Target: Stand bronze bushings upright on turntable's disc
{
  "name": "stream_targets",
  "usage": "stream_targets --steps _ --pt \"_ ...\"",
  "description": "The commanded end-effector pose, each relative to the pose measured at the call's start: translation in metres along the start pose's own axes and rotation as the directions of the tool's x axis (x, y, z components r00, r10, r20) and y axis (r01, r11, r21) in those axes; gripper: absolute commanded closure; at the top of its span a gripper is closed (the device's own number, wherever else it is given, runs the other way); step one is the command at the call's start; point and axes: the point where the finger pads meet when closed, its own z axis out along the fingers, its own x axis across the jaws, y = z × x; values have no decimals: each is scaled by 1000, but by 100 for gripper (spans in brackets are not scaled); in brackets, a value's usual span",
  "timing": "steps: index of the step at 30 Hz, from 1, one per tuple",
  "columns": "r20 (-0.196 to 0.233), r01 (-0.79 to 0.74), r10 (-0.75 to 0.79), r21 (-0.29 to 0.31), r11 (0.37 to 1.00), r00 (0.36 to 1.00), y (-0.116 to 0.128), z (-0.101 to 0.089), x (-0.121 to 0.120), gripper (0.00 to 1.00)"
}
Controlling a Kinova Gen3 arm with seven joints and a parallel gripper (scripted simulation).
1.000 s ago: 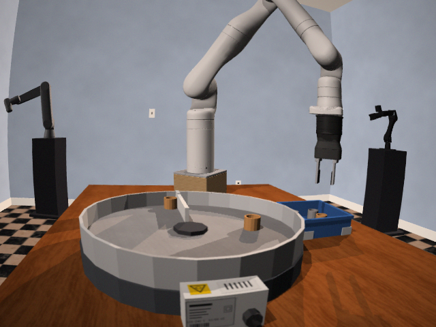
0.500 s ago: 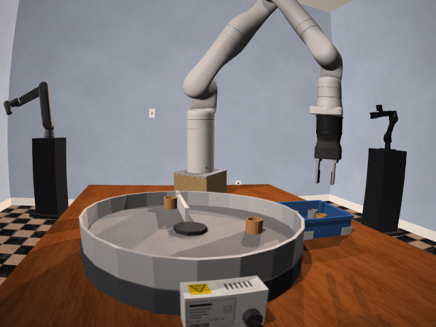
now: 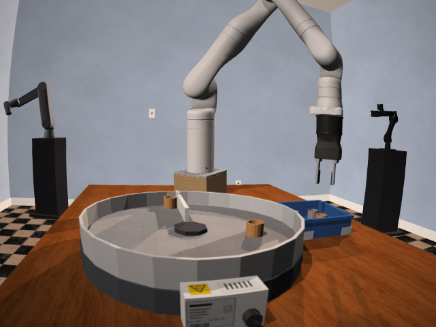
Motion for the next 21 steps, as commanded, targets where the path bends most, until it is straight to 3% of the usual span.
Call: stream_targets --steps 1,11,21 --pt "0 0 0 0 1000 1000 0 3 0 24" --pt "0 0 0 0 1000 1000 0 43 -1 24" --pt "0 0 0 0 1000 1000 0 60 -1 24"
